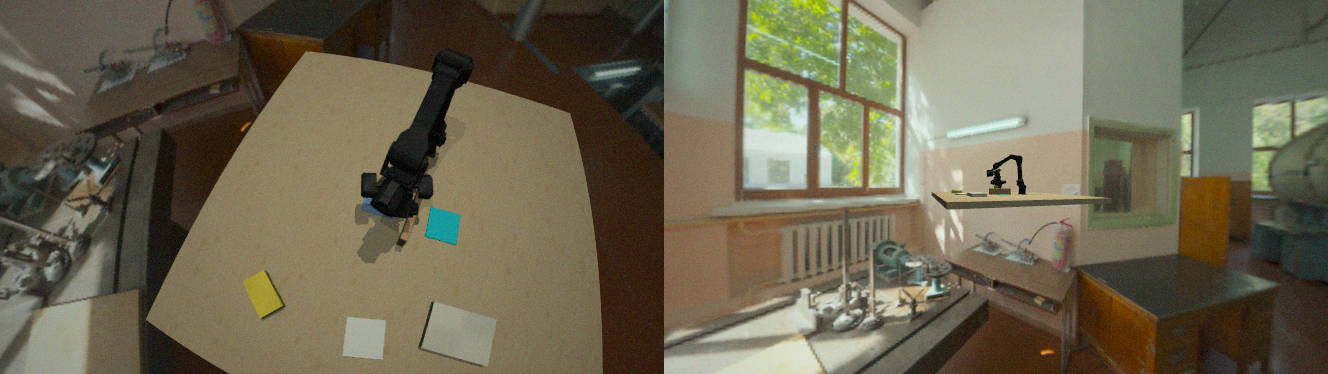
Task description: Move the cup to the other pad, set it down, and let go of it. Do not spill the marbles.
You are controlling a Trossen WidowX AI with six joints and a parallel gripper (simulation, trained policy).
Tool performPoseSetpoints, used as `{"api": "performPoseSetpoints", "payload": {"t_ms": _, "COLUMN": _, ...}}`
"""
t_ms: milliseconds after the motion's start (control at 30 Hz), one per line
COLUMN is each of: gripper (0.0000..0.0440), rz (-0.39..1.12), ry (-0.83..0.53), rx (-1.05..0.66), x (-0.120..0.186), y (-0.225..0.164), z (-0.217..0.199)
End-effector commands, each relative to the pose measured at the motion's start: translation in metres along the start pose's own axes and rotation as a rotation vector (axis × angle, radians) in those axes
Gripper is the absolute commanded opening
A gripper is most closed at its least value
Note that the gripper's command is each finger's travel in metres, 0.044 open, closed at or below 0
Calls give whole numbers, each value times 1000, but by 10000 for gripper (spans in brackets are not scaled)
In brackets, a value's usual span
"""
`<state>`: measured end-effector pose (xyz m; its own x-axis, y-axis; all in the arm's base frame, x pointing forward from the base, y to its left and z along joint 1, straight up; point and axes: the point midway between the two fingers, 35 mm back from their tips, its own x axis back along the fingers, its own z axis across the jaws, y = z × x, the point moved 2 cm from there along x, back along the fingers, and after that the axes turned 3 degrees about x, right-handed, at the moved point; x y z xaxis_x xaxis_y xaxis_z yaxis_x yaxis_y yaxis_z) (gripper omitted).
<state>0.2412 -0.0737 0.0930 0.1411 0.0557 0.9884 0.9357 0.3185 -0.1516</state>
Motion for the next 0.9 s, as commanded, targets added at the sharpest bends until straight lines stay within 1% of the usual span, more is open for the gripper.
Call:
{"api": "performPoseSetpoints", "payload": {"t_ms": 0, "gripper": 5, "rz": -33, "ry": -10, "rx": 22, "x": 13, "y": 4, "z": 2}}
{"api": "performPoseSetpoints", "payload": {"t_ms": 300, "gripper": 10, "rz": -76, "ry": -29, "rx": 59, "x": 39, "y": 15, "z": 11}}
{"api": "performPoseSetpoints", "payload": {"t_ms": 467, "gripper": 5, "rz": -103, "ry": -41, "rx": 80, "x": 51, "y": 23, "z": 18}}
{"api": "performPoseSetpoints", "payload": {"t_ms": 867, "gripper": 0, "rz": -173, "ry": -71, "rx": 127, "x": 75, "y": 45, "z": 43}}
